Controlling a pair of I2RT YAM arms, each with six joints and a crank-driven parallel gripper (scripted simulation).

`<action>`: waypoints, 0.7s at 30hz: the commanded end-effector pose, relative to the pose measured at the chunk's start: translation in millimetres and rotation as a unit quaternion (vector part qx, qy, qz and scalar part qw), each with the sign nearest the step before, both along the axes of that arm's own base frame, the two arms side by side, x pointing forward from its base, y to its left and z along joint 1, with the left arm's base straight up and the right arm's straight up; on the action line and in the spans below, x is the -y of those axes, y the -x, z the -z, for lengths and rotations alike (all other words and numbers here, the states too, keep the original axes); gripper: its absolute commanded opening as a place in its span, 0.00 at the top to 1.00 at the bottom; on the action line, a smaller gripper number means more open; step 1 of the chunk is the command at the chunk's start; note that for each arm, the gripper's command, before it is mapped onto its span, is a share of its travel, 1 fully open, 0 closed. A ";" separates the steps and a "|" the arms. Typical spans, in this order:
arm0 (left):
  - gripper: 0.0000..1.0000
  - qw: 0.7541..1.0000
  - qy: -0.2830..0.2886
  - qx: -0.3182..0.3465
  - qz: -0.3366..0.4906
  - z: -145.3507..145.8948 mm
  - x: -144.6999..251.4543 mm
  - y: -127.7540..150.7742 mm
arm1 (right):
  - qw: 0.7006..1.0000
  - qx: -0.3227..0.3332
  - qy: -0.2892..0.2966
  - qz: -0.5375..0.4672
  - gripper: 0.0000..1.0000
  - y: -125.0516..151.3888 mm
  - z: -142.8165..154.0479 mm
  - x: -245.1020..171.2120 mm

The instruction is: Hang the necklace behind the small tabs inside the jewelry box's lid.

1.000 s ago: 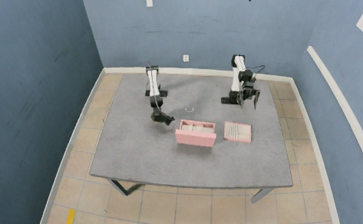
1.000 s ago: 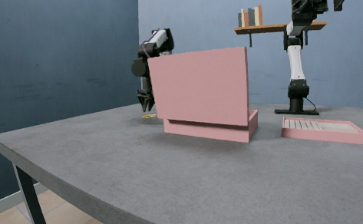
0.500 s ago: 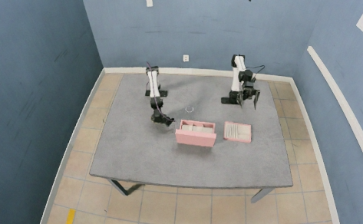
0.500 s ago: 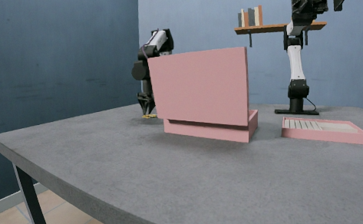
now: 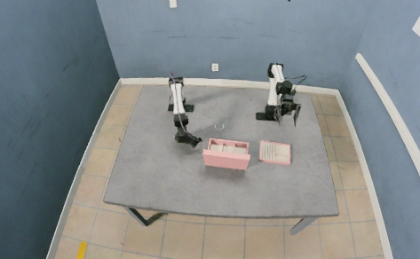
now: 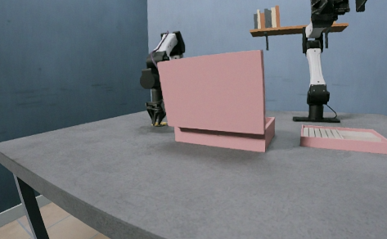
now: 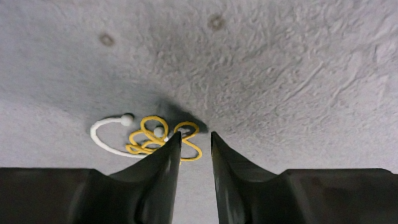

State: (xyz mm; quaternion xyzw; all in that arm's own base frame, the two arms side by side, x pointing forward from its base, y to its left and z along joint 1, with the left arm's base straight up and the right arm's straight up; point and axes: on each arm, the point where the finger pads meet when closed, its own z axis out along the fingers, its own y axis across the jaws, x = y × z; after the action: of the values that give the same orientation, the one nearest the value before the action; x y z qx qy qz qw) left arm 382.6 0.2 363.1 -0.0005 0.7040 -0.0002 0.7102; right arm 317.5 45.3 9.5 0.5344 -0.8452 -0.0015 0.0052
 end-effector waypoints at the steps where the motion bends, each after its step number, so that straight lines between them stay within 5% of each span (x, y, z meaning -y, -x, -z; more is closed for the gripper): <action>1: 0.00 1.000 -0.002 0.011 -0.005 -9.2 -2.6 4.1 | 1.000 0.020 -0.008 -0.009 0.75 -12.9 -1.6 -7.0; 18: 0.00 1.000 -0.002 0.011 -0.005 -9.2 -2.6 4.1 | 1.000 0.012 -0.006 -0.013 0.75 -5.6 -0.5 -6.8; 19: 0.00 1.000 -0.002 0.011 -0.005 -9.2 -2.6 4.1 | 1.000 0.010 -0.006 -0.013 1.00 -4.1 1.2 -6.5; 21: 0.00 1.000 -0.002 0.011 -0.005 -9.2 -2.6 4.1 | 1.000 0.013 -0.006 -0.013 1.00 -6.9 -1.3 -7.2</action>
State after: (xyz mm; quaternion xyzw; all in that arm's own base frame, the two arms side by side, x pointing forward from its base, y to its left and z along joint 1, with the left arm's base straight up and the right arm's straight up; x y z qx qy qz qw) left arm 382.6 0.2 363.1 -0.0005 0.7040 -0.0002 0.7102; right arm 320.2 47.6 8.3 0.5367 -0.8438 0.0002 -0.0001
